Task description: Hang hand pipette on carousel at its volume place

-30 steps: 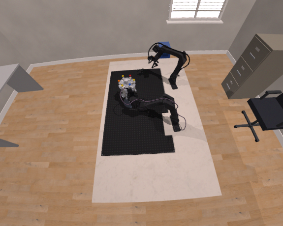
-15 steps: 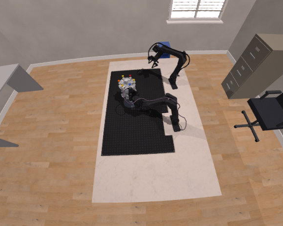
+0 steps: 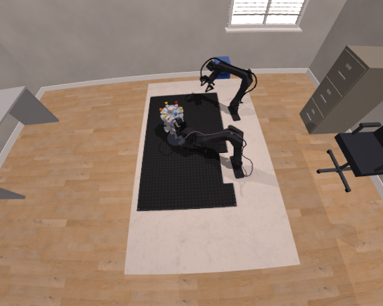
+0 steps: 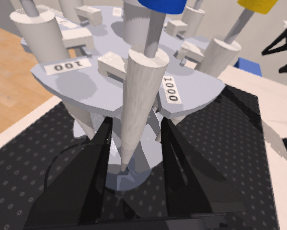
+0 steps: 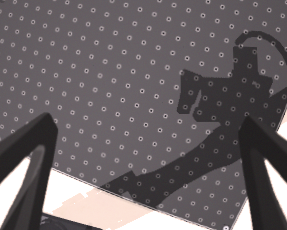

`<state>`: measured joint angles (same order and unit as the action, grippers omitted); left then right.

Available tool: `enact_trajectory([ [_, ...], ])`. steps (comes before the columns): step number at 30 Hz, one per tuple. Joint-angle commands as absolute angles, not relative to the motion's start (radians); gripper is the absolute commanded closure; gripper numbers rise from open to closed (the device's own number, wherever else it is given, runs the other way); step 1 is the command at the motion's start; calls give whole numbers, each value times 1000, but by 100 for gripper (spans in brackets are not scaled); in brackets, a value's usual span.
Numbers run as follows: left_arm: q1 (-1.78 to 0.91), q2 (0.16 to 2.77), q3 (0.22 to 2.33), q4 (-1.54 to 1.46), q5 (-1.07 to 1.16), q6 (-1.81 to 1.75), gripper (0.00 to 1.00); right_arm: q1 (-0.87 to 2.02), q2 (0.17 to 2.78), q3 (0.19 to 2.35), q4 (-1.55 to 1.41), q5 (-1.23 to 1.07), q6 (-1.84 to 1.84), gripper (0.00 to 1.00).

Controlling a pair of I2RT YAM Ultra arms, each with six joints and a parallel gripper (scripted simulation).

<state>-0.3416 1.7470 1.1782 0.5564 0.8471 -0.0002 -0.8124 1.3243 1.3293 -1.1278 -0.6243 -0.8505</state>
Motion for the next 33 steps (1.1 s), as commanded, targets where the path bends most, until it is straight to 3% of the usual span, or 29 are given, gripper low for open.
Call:
enact_trajectory([
  [1,-383,1676,1122,576,700,1,50,-822,1317,1342,-1104,-648,-857,0],
  [16,-393,1680,1144,565,627,1,50,-822,1317,1342,-1104,-648,-857,0],
  [21,-476,1601,1039,586,391,-1,50,-822,1317,1342,-1104,-648,-857,0],
  [33,-477,1621,1082,567,363,1,50,-822,1317,1342,-1104,-648,-857,0],
])
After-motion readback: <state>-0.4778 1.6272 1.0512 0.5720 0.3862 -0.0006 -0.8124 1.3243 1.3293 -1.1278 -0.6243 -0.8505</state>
